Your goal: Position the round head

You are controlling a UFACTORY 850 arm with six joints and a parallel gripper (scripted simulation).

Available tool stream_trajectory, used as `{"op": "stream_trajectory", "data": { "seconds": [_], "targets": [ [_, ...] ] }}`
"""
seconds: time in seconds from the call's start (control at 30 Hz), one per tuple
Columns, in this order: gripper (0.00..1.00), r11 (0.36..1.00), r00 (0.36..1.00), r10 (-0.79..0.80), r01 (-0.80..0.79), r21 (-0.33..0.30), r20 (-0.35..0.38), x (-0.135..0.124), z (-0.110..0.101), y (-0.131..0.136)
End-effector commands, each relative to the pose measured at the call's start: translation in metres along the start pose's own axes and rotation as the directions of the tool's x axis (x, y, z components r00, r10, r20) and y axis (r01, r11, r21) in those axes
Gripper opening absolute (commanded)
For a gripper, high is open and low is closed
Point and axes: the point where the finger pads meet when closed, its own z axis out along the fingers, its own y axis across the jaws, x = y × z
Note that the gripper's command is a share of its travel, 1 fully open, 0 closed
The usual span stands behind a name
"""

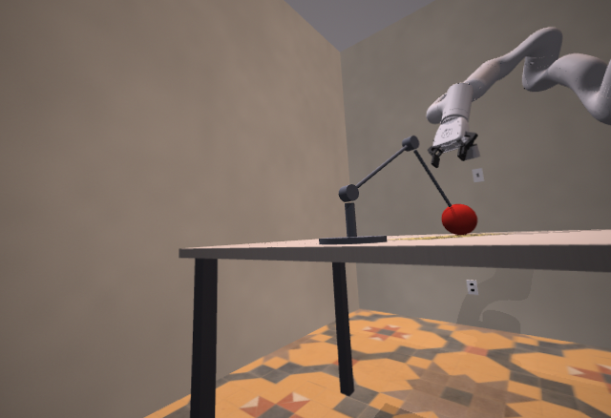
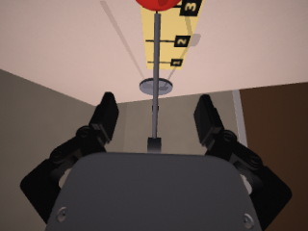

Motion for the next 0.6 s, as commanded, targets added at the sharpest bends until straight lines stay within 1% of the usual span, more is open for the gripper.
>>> {"op": "stream_trajectory", "data": {
  "seconds": [0.0, 0.07, 0.57],
  "targets": [
    [1.0, 1.0, 1.0, 0.0, 0.0, 0.004, 0.001, 0.002, 0.003, -0.001],
    [1.0, 1.0, 1.0, 0.0, 0.0, 0.004, 0.001, 0.002, 0.003, -0.001],
    [1.0, 1.0, 1.0, 0.0, 0.0, 0.003, 0.001, 0.001, 0.042, -0.001]
  ]
}}
